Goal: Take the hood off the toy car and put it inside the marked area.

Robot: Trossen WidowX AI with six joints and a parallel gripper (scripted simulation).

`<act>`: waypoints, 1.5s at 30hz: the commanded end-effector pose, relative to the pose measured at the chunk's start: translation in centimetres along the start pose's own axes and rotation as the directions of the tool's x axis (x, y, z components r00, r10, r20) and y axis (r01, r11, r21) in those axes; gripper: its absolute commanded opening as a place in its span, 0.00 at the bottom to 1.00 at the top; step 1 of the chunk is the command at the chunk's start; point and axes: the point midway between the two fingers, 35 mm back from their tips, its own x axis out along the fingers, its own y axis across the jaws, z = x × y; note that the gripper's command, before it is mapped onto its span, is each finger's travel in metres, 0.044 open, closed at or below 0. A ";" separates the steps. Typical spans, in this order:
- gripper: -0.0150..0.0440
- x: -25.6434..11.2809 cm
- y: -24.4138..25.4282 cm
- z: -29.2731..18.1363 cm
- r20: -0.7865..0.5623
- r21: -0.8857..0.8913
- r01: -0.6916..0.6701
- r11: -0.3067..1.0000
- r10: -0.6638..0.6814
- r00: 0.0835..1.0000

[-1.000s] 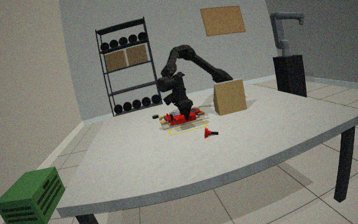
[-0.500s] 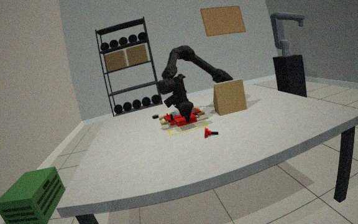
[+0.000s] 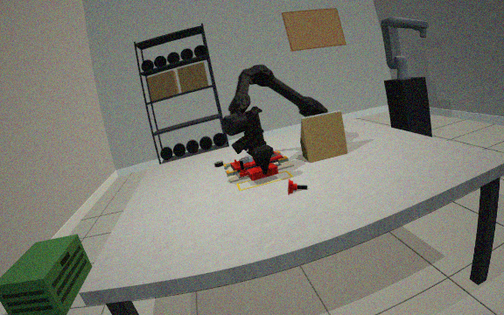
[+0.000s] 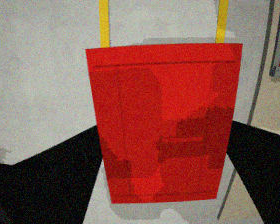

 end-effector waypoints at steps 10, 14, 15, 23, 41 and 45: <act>0.25 0.6 -0.1 0.0 0.003 -0.005 0.004 1.000 -0.004 1.000; 0.25 0.8 -0.1 0.0 0.003 -0.005 0.004 1.000 -0.004 1.000; 0.25 0.8 -0.1 0.0 0.003 -0.005 0.004 1.000 -0.004 1.000; 0.25 1.2 -0.1 0.0 0.003 -0.005 0.005 1.000 -0.004 1.000; 0.30 1.9 -0.1 0.0 0.000 0.000 0.001 1.000 -0.001 1.000; 0.48 1.9 -0.1 0.0 0.000 0.000 0.001 1.000 -0.001 1.000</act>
